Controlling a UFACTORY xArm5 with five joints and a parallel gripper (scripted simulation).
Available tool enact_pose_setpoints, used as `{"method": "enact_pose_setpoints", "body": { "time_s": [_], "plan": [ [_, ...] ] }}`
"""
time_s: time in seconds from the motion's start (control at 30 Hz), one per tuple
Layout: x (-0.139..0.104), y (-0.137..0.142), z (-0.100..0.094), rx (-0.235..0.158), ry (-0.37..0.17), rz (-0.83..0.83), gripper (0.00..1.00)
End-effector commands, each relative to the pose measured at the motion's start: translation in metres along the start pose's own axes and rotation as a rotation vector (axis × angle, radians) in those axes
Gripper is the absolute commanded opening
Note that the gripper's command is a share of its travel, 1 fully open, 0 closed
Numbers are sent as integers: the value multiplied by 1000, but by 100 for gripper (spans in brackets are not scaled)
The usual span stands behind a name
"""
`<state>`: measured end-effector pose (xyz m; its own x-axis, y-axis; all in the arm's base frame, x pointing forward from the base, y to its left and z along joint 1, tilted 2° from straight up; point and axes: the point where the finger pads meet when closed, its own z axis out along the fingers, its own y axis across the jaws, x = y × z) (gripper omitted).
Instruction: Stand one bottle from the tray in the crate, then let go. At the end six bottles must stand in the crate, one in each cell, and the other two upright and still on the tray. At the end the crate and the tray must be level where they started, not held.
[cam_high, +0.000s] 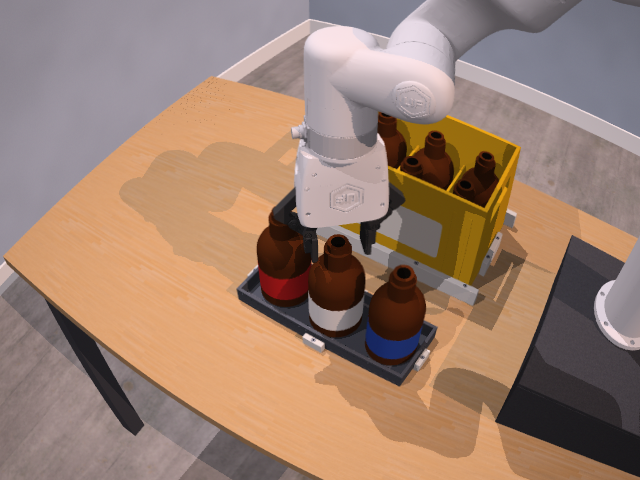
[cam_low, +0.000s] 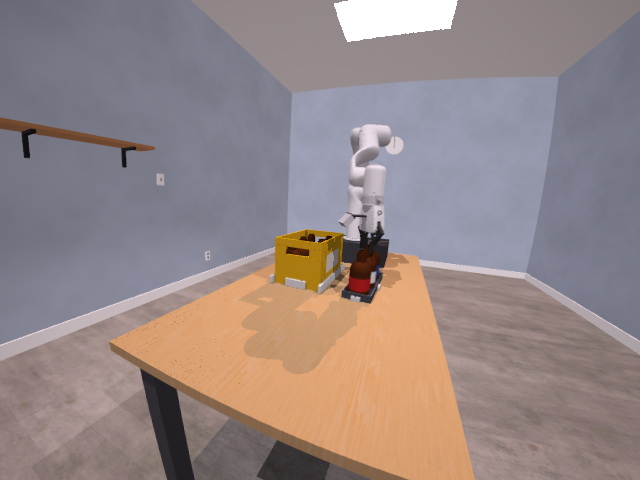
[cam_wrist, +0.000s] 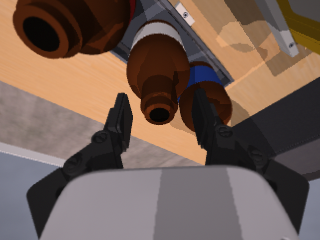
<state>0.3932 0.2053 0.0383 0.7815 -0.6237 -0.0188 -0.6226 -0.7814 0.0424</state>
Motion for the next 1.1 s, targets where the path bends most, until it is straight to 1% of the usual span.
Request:
{"method": "enact_pose_setpoints", "body": {
  "time_s": [0.0, 0.77, 0.8, 1.07],
  "plan": [
    [1, -1, 3, 3, 1, 0, 65],
    [1, -1, 5, 3, 1, 0, 65],
    [1, -1, 5, 3, 1, 0, 0],
    [1, -1, 5, 3, 1, 0, 0]
  ]
}}
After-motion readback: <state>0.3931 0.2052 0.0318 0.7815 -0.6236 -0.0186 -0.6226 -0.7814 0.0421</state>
